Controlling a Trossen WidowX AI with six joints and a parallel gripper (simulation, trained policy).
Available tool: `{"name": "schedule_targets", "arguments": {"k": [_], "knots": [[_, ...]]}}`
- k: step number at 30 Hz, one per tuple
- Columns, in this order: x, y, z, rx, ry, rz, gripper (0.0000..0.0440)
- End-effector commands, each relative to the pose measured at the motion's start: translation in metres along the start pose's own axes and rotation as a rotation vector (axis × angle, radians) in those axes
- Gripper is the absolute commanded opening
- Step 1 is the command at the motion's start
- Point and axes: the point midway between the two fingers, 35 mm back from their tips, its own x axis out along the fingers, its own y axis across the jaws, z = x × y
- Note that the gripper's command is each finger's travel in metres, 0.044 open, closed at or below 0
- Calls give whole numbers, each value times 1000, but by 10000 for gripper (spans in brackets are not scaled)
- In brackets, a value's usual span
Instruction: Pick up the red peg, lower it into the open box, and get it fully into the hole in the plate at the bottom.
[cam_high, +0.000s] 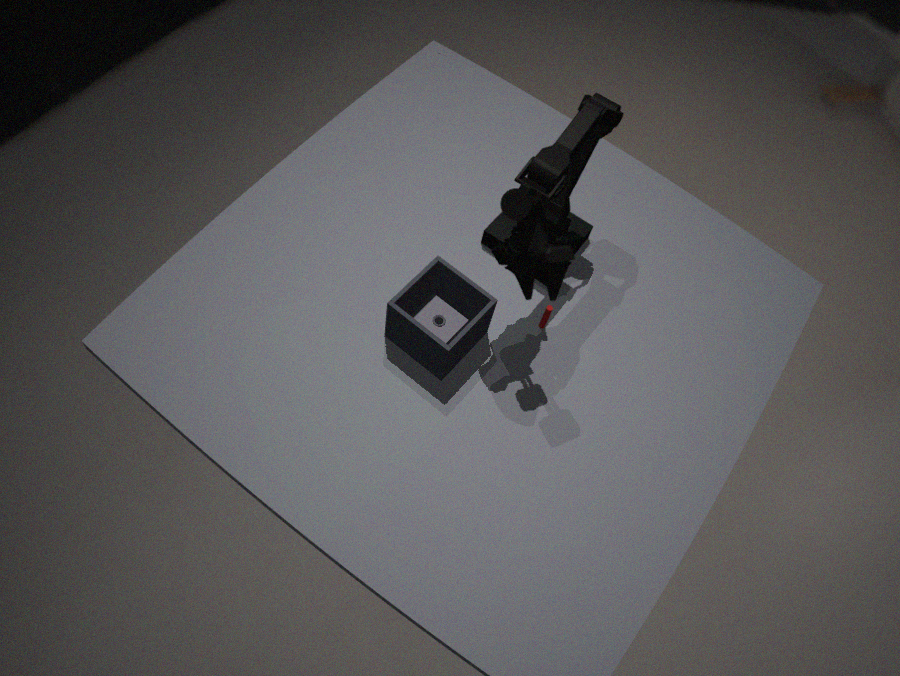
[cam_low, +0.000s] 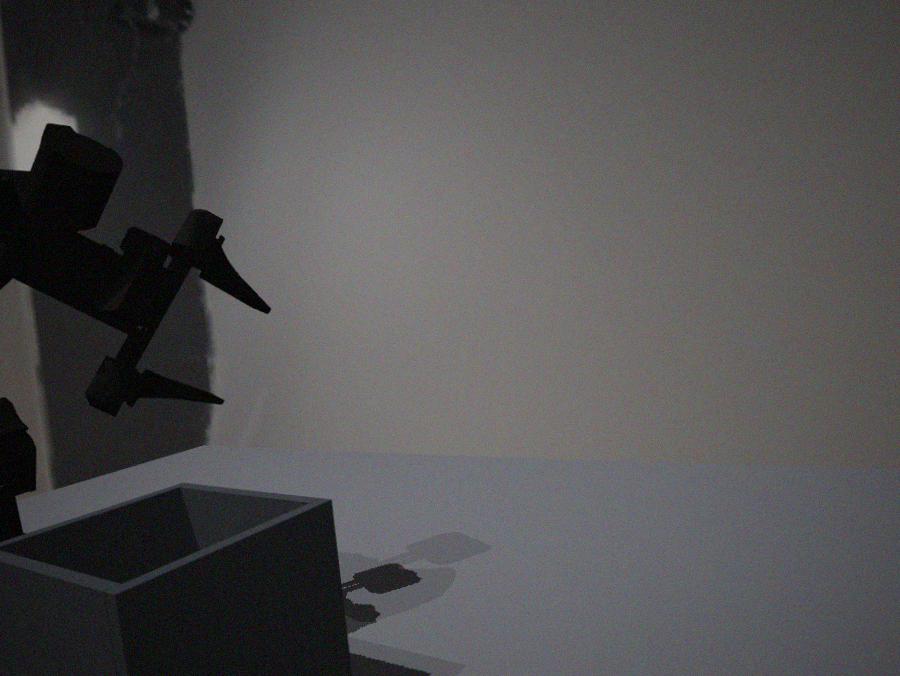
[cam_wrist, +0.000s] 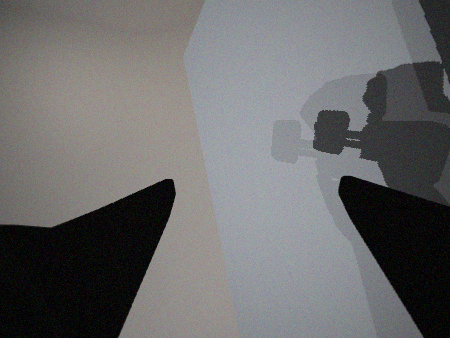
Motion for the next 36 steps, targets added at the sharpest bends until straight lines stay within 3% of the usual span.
{"name": "schedule_targets", "arguments": {"k": [1,18,36], "knots": [[2,-3,-12,96,40,-50,440],[2,-32,-71,553,163,-387,440],[4,-62,-104,850,53,-758,440]]}}
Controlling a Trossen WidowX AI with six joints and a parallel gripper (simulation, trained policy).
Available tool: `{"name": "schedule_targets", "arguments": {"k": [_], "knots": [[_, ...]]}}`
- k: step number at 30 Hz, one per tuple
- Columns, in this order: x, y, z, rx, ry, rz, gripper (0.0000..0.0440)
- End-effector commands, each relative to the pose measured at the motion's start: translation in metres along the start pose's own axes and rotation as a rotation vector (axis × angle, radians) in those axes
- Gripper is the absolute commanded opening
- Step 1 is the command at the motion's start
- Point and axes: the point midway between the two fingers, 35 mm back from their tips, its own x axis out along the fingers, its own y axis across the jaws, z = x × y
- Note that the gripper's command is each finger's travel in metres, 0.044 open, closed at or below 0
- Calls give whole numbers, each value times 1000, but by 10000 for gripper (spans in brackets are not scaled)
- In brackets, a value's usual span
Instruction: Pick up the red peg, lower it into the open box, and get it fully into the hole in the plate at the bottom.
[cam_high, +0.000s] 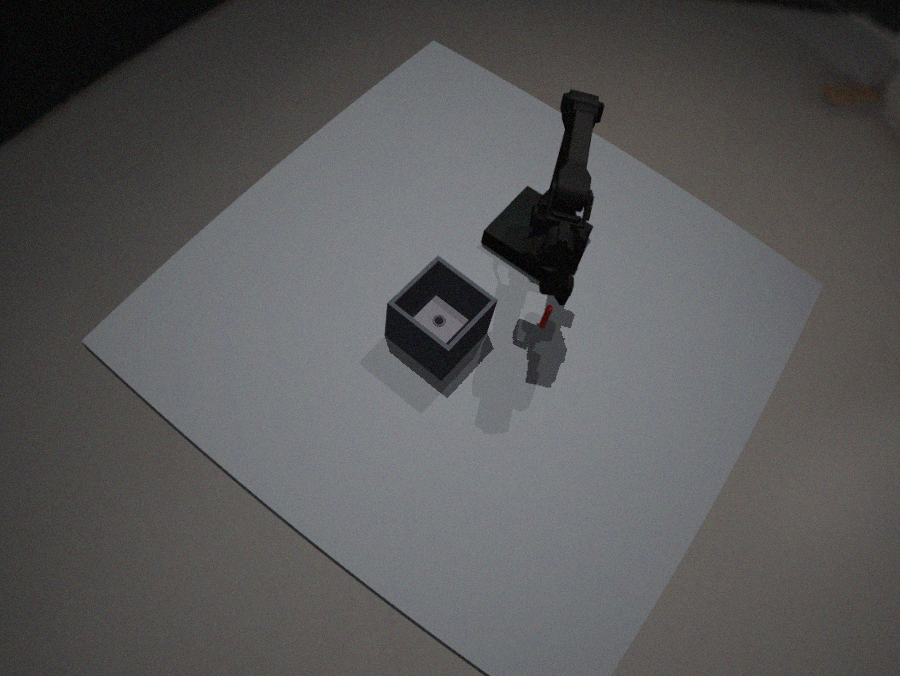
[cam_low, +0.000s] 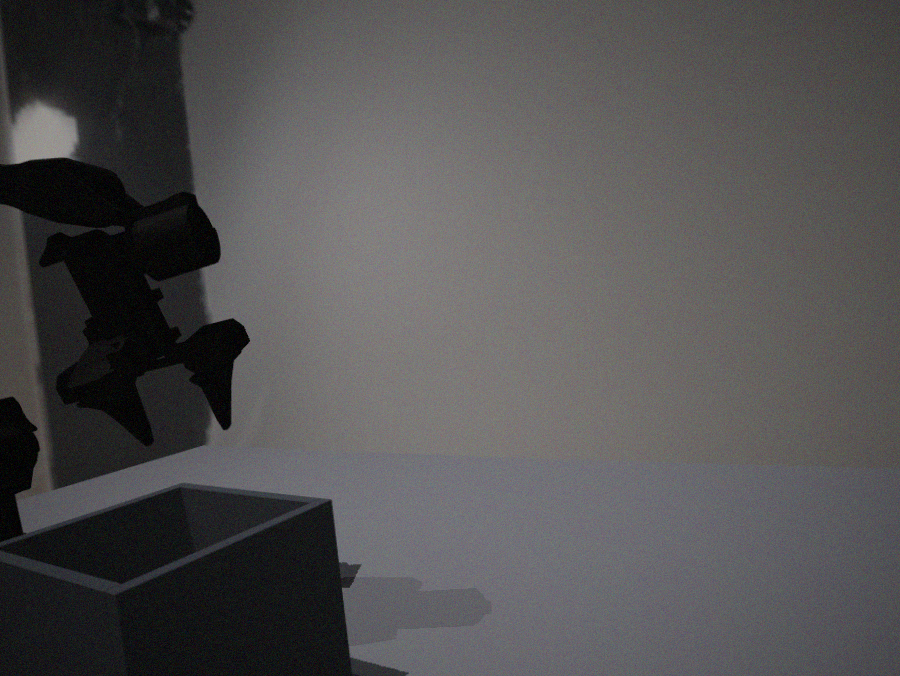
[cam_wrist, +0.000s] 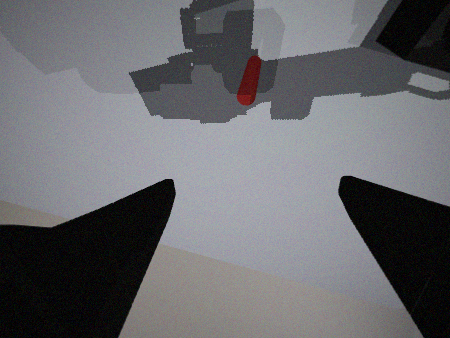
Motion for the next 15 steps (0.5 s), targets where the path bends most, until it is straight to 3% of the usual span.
{"name": "schedule_targets", "arguments": {"k": [1,15], "knots": [[5,-3,1,40,-37,-38,440],[36,-10,14,79,-157,-147,440]]}}
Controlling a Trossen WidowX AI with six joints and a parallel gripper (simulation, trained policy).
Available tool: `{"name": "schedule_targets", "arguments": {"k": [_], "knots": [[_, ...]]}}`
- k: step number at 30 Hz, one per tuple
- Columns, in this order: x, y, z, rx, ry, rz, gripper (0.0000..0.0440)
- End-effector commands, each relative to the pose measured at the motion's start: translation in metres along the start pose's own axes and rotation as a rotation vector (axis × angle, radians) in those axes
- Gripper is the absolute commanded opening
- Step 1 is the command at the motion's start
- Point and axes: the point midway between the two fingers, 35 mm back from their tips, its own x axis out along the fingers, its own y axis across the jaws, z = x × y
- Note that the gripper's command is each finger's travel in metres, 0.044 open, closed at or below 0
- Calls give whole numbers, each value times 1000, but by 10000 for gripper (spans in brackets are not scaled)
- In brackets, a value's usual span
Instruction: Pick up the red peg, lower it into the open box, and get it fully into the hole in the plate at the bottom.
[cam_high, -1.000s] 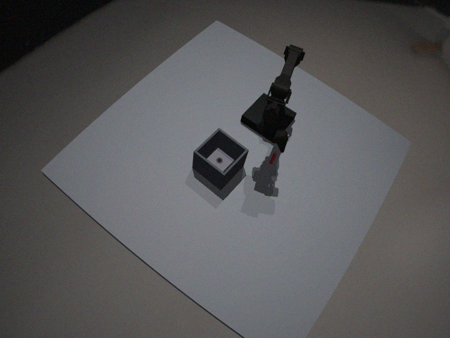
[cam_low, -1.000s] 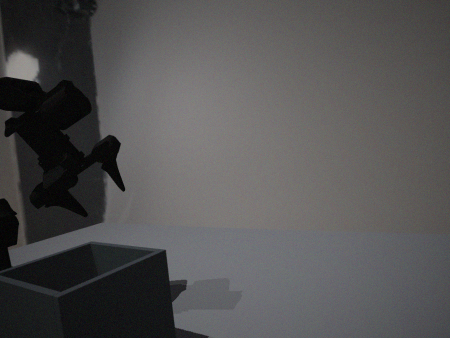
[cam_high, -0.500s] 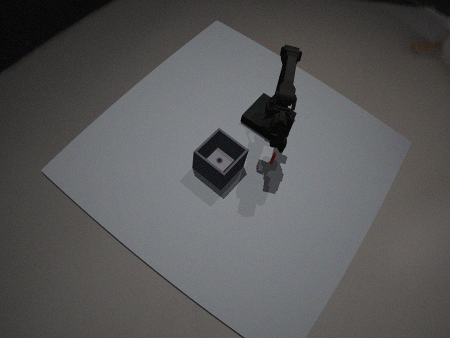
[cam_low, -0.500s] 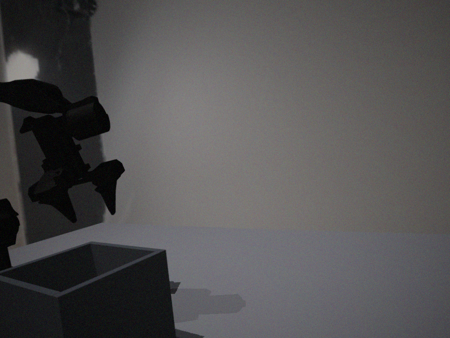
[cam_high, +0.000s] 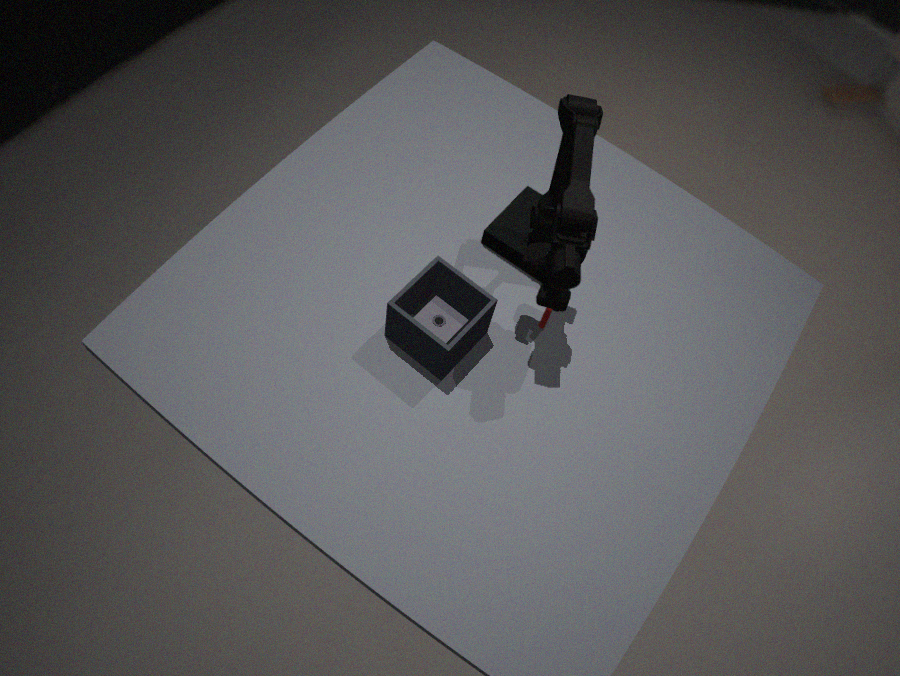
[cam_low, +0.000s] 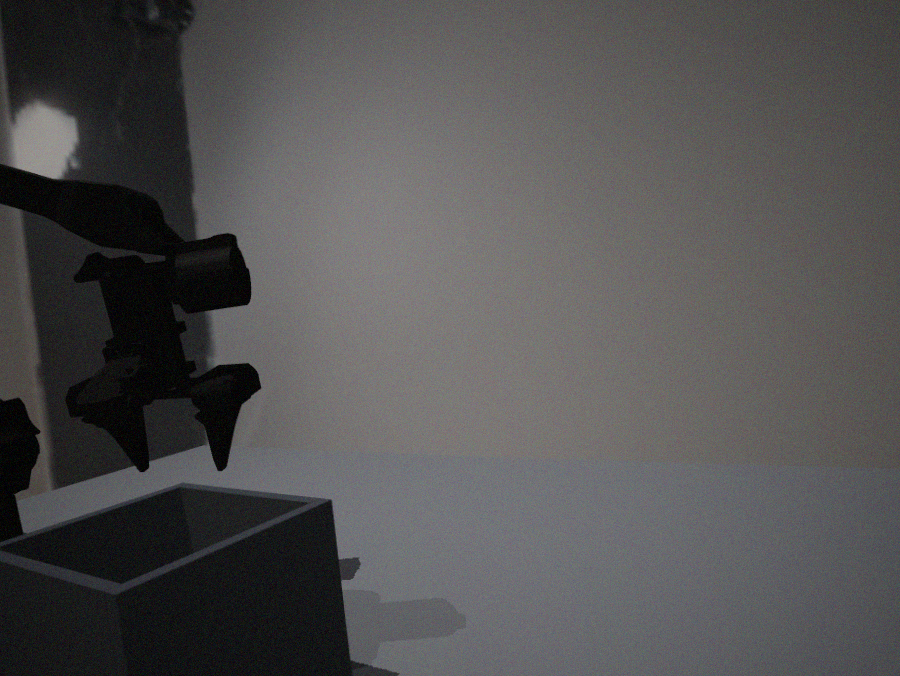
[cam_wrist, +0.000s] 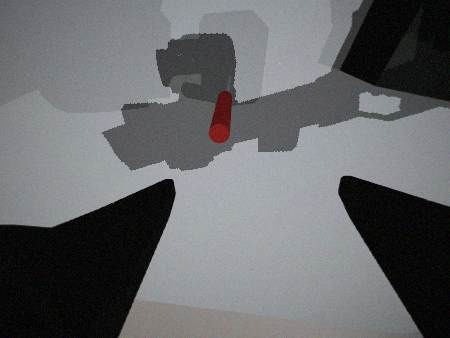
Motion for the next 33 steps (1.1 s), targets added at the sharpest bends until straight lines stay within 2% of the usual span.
{"name": "schedule_targets", "arguments": {"k": [1,13,19,22,33], "knots": [[11,0,5,11,-31,-21,440],[49,2,19,38,-103,-38,437],[65,4,24,53,-124,-33,408],[73,7,25,54,-126,-29,351],[89,23,21,21,-117,-10,65]]}}
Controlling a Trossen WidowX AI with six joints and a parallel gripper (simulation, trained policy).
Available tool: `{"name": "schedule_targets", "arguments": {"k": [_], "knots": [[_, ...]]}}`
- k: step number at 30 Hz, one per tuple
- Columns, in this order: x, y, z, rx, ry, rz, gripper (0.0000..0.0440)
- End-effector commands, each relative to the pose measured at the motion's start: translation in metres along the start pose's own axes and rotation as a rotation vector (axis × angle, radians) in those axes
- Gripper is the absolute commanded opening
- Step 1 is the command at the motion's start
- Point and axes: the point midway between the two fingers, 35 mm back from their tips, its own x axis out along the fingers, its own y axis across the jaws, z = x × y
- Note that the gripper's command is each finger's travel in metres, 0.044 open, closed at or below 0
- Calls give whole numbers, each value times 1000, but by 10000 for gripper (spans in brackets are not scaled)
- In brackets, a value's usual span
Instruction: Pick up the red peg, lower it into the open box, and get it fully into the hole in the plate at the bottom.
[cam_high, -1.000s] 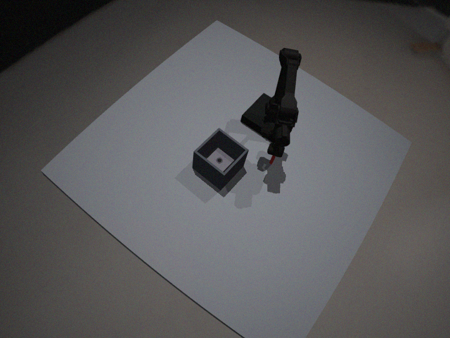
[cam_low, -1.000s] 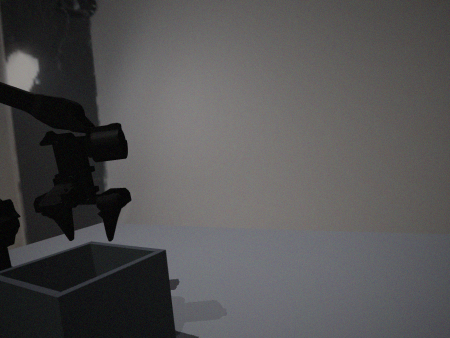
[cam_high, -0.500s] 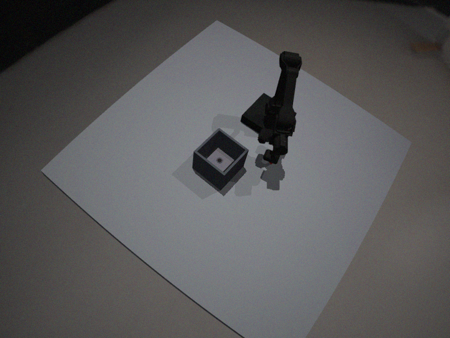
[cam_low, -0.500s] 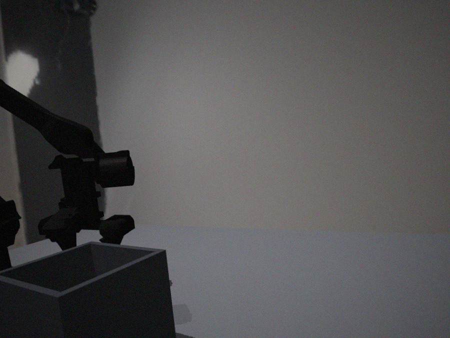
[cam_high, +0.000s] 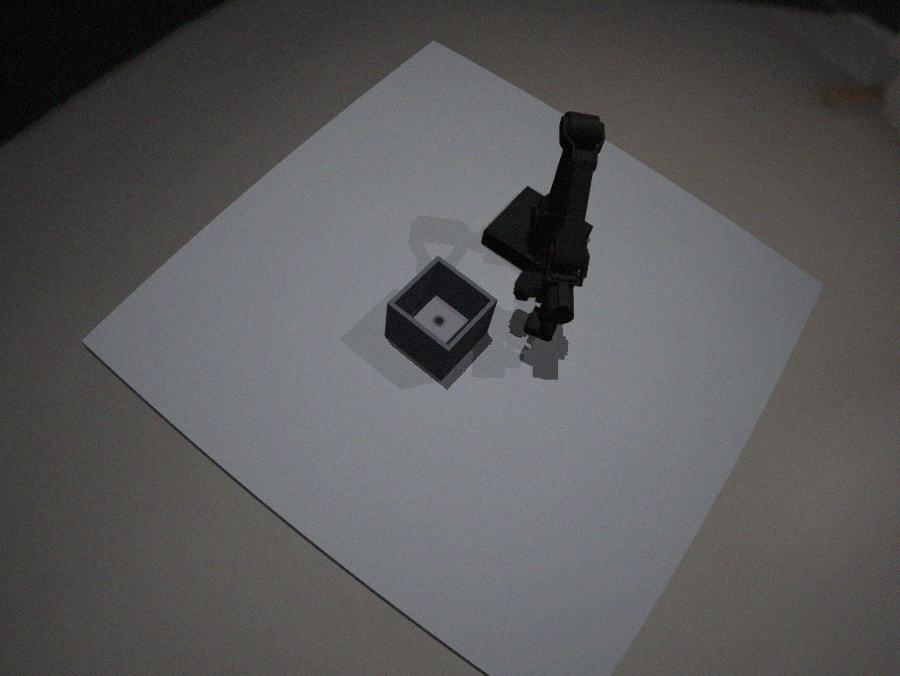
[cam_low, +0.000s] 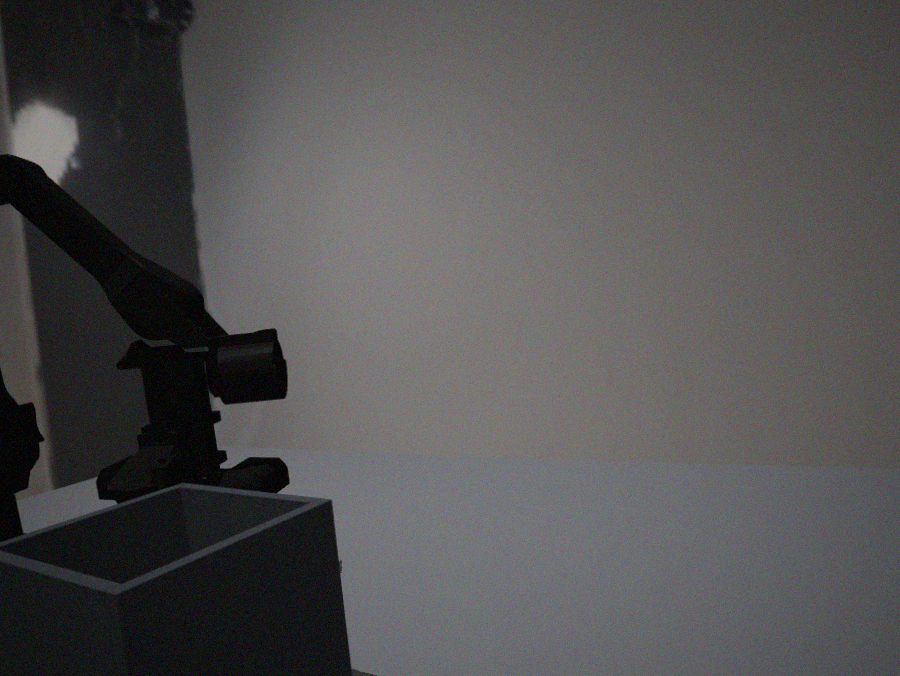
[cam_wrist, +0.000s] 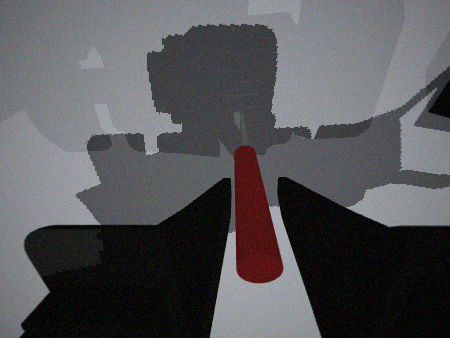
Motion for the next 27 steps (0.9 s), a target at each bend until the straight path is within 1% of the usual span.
{"name": "schedule_targets", "arguments": {"k": [1,3,15,27], "knots": [[3,5,-2,-20,1,11,40],[2,9,-4,-30,5,18,0],[-29,32,-19,1,83,123,0],[-81,58,-23,-11,125,263,0]]}}
